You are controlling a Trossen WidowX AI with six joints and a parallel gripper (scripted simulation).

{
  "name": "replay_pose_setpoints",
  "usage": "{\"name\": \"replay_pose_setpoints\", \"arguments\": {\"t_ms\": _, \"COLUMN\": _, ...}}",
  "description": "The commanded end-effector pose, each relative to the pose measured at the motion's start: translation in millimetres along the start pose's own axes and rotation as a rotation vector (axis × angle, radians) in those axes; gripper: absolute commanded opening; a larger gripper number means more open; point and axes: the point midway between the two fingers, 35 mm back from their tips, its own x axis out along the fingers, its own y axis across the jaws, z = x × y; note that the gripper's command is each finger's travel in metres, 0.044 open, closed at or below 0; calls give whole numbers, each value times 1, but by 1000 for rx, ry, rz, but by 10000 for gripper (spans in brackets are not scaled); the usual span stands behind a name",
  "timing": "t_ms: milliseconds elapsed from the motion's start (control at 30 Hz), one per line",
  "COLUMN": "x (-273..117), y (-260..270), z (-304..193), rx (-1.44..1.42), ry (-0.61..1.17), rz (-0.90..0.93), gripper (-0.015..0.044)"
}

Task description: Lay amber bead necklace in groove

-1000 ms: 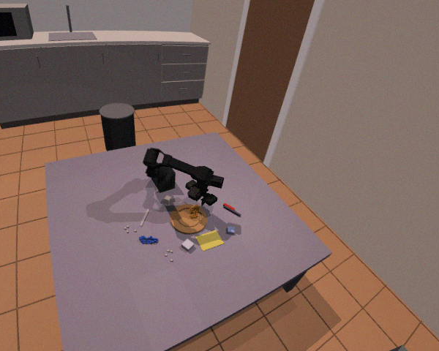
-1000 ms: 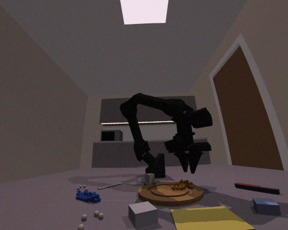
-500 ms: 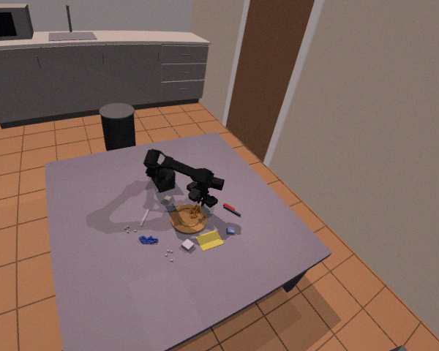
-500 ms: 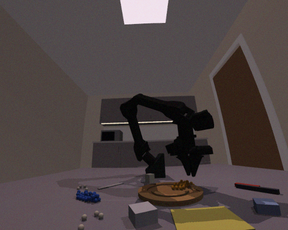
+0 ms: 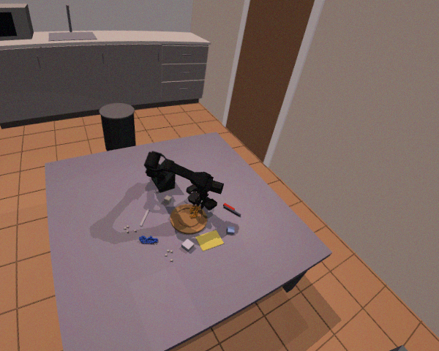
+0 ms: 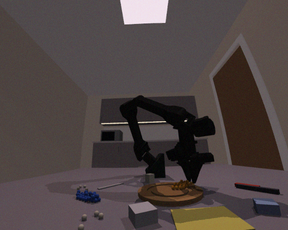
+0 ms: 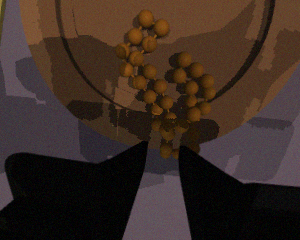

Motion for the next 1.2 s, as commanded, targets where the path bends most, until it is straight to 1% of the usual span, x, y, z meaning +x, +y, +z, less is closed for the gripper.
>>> {"name": "replay_pose_setpoints", "arguments": {"t_ms": 0, "x": 5, "y": -2, "z": 0, "rx": -11, "ry": -6, "rz": -4, "gripper": 120}}
{"name": "replay_pose_setpoints", "arguments": {"t_ms": 100, "x": 5, "y": -2, "z": 0, "rx": -11, "ry": -6, "rz": -4, "gripper": 120}}
{"name": "replay_pose_setpoints", "arguments": {"t_ms": 133, "x": 3, "y": -1, "z": 0, "rx": -2, "ry": -2, "rz": -3, "gripper": 94}}
{"name": "replay_pose_setpoints", "arguments": {"t_ms": 600, "x": 3, "y": -1, "z": 0, "rx": -2, "ry": -2, "rz": -3, "gripper": 0}}
{"name": "replay_pose_setpoints", "arguments": {"t_ms": 1000, "x": 3, "y": -1, "z": 0, "rx": -3, "ry": -2, "rz": -3, "gripper": 0}}
{"name": "replay_pose_setpoints", "arguments": {"t_ms": 1167, "x": -11, "y": -1, "z": -1, "rx": -8, "ry": -3, "rz": -3, "gripper": 0}}
